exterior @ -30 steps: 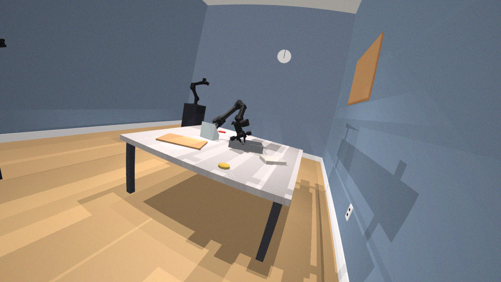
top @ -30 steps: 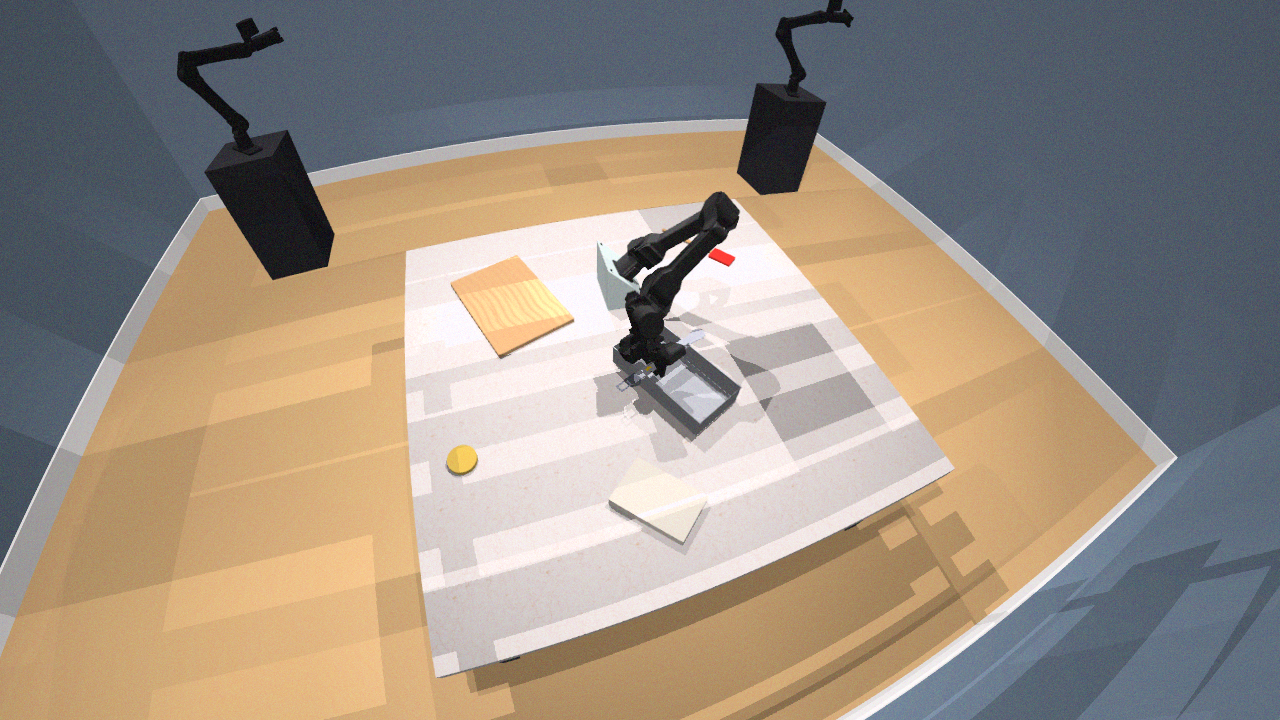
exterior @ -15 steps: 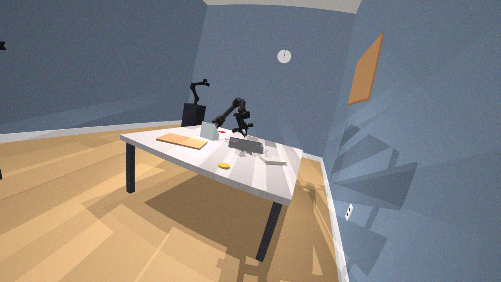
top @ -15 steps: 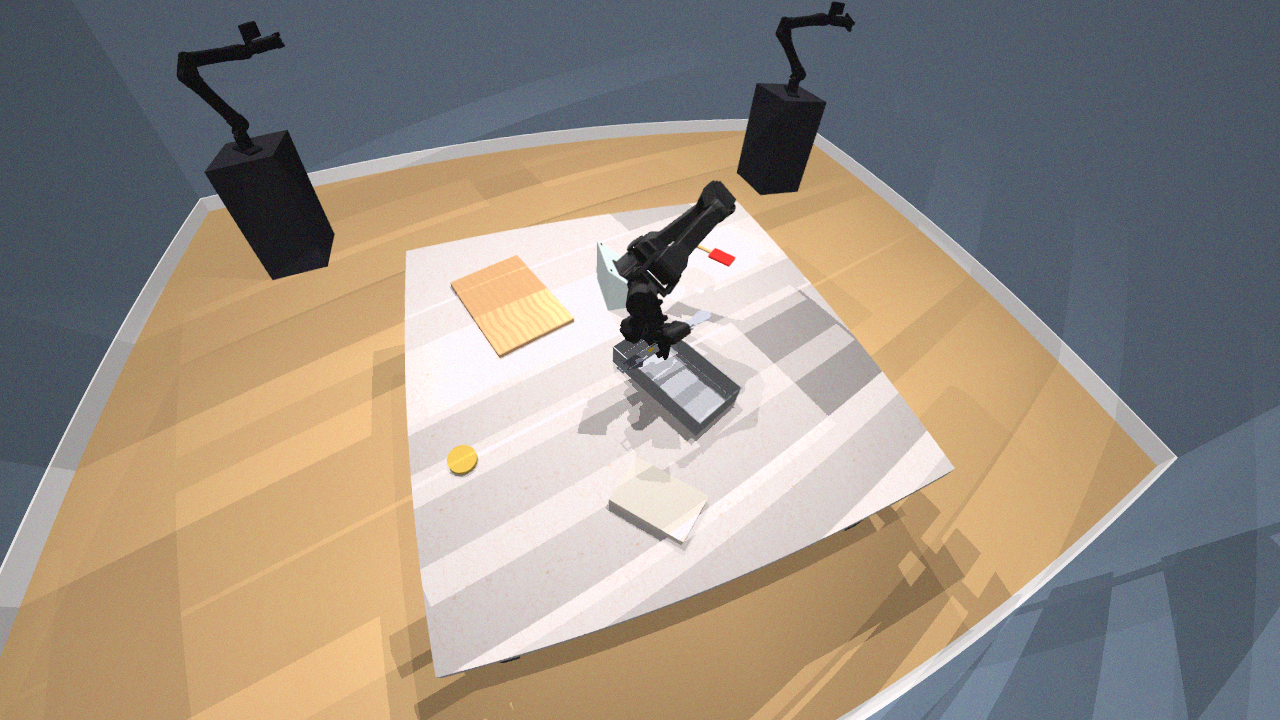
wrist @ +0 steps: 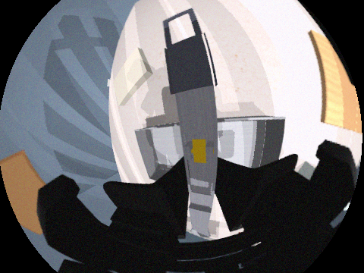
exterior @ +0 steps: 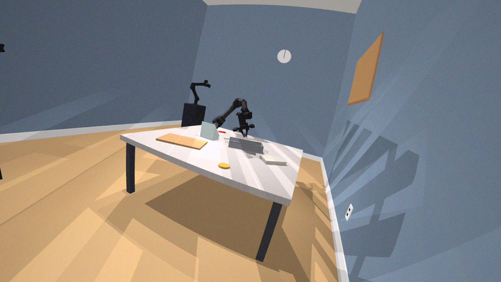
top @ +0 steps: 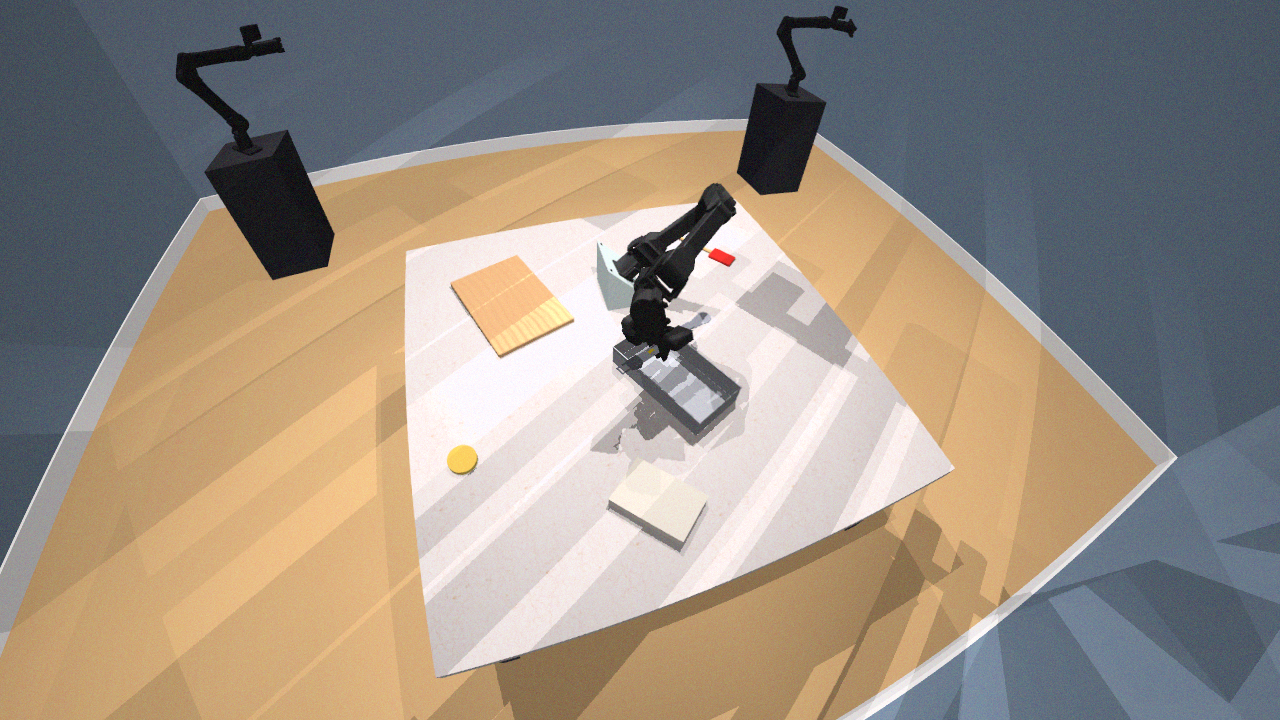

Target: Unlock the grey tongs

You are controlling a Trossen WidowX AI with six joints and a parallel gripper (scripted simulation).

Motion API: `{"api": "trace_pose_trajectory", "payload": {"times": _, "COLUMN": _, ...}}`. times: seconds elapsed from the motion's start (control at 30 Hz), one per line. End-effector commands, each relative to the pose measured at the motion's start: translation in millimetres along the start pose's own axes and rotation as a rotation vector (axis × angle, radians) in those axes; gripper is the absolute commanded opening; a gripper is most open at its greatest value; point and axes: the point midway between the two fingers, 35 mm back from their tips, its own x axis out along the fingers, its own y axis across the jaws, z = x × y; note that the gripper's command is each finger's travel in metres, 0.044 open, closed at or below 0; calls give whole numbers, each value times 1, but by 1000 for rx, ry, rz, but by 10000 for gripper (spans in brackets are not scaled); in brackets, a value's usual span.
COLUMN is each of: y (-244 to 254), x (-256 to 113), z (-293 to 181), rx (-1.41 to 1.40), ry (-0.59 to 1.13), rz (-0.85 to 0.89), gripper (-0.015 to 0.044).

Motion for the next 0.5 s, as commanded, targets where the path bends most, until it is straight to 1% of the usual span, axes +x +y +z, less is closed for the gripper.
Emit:
{"api": "trace_pose_trajectory", "payload": {"times": 0.0, "y": 0, "x": 1, "z": 3, "rx": -1, "ry": -6, "rz": -61, "gripper": -150}}
{"api": "trace_pose_trajectory", "payload": {"times": 0.47, "y": -3, "x": -1, "z": -1, "rx": -11, "ry": 3, "rz": -322, "gripper": -150}}
